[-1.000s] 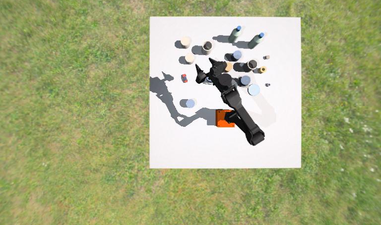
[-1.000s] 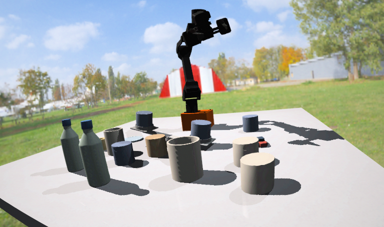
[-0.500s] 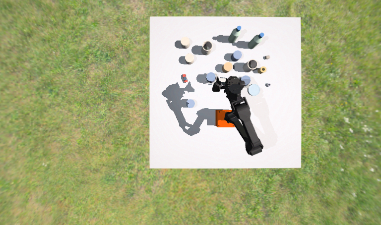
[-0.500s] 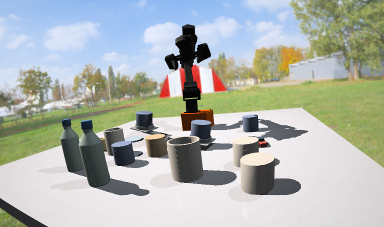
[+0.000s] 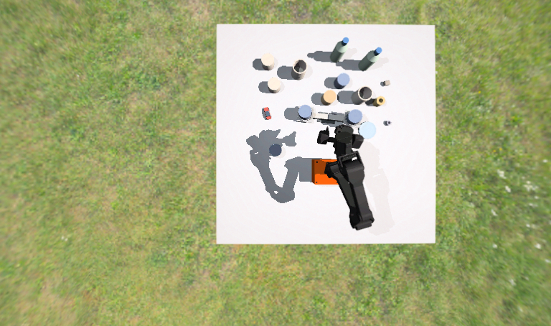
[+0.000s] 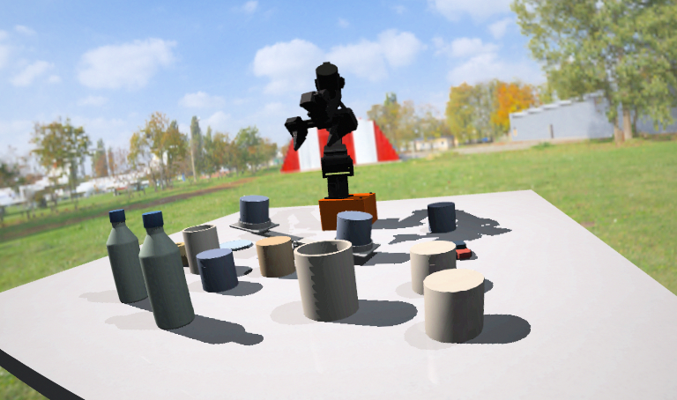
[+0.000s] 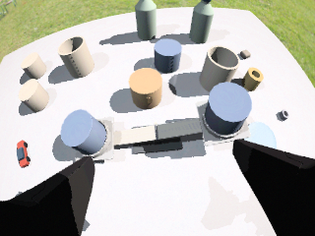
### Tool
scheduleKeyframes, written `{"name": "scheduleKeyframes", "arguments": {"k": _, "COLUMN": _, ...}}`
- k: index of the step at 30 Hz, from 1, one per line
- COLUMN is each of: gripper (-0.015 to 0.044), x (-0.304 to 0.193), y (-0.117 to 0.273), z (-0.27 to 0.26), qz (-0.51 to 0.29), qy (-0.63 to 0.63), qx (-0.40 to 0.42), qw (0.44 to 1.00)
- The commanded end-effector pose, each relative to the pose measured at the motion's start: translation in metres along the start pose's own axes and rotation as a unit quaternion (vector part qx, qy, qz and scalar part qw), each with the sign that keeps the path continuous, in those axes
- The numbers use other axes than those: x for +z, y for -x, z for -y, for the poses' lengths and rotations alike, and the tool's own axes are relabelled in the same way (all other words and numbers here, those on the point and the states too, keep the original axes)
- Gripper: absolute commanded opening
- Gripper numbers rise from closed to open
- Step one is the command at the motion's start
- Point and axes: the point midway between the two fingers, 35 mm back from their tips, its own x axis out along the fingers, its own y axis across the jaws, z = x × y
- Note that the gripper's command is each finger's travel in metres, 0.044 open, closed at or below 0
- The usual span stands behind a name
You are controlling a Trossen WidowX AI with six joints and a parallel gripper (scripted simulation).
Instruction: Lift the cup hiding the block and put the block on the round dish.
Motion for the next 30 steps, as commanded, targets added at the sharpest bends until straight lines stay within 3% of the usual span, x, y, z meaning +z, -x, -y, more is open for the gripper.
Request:
{"name": "scheduleKeyframes", "arguments": {"k": 1, "gripper": 0.044, "x": 0.002, "y": -0.002, "z": -0.002, "qz": -0.017, "qy": 0.034, "qx": -0.001, "qw": 0.999}}
{"name": "scheduleKeyframes", "arguments": {"k": 15, "gripper": 0.044, "x": 0.024, "y": -0.027, "z": -0.036, "qz": -0.113, "qy": 0.245, "qx": 0.039, "qw": 0.962}}
{"name": "scheduleKeyframes", "arguments": {"k": 30, "gripper": 0.044, "x": 0.035, "y": -0.072, "z": -0.077, "qz": -0.196, "qy": 0.447, "qx": 0.117, "qw": 0.865}}
